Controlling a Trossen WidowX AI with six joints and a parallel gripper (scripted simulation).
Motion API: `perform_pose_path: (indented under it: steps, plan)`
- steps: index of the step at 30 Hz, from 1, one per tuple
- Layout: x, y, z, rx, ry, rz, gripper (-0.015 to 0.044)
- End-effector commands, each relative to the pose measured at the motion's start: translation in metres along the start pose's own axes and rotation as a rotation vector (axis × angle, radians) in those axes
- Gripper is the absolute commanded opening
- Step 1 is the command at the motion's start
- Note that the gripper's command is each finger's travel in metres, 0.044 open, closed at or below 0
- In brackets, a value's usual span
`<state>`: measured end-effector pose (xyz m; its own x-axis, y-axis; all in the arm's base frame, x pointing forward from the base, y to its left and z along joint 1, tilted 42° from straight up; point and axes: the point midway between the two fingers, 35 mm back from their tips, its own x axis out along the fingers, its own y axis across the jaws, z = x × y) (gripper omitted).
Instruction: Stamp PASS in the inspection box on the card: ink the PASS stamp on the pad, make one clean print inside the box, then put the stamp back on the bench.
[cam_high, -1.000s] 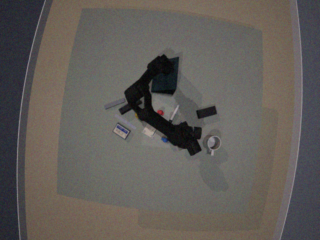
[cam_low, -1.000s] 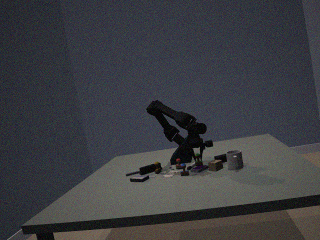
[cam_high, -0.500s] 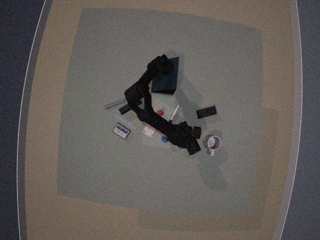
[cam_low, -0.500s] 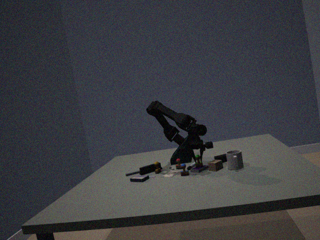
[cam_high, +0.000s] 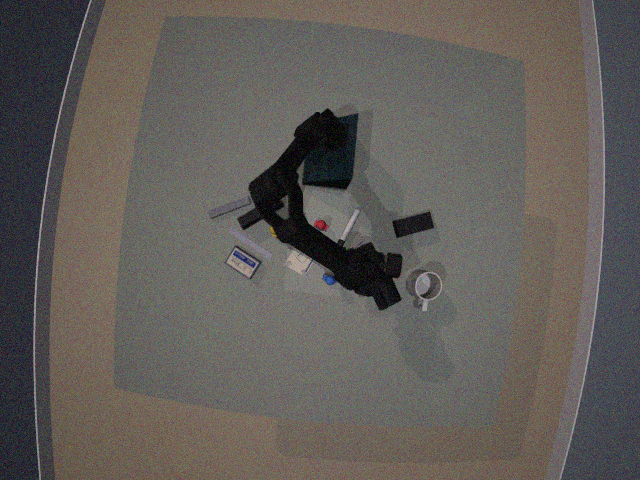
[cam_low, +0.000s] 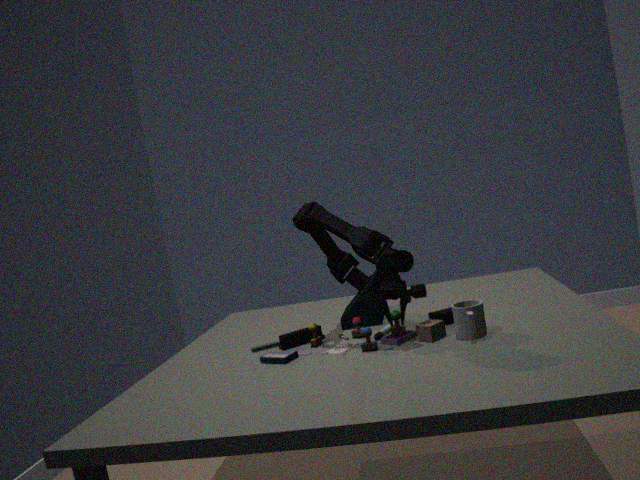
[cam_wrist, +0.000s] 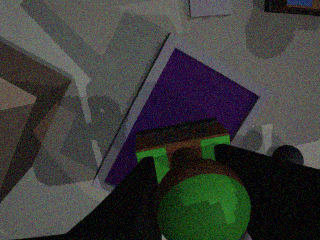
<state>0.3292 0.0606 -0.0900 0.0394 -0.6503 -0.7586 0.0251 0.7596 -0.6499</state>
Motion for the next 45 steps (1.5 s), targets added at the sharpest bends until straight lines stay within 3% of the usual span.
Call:
perform_pose_path:
  steps: [1,45]
  plan:
    - [0.0027,-0.0004,-0.0006,-0.004,0.003,-0.004,0.0000]
    - [0.0068,-0.0006,-0.0006,-0.004,0.003,-0.005,0.0000]
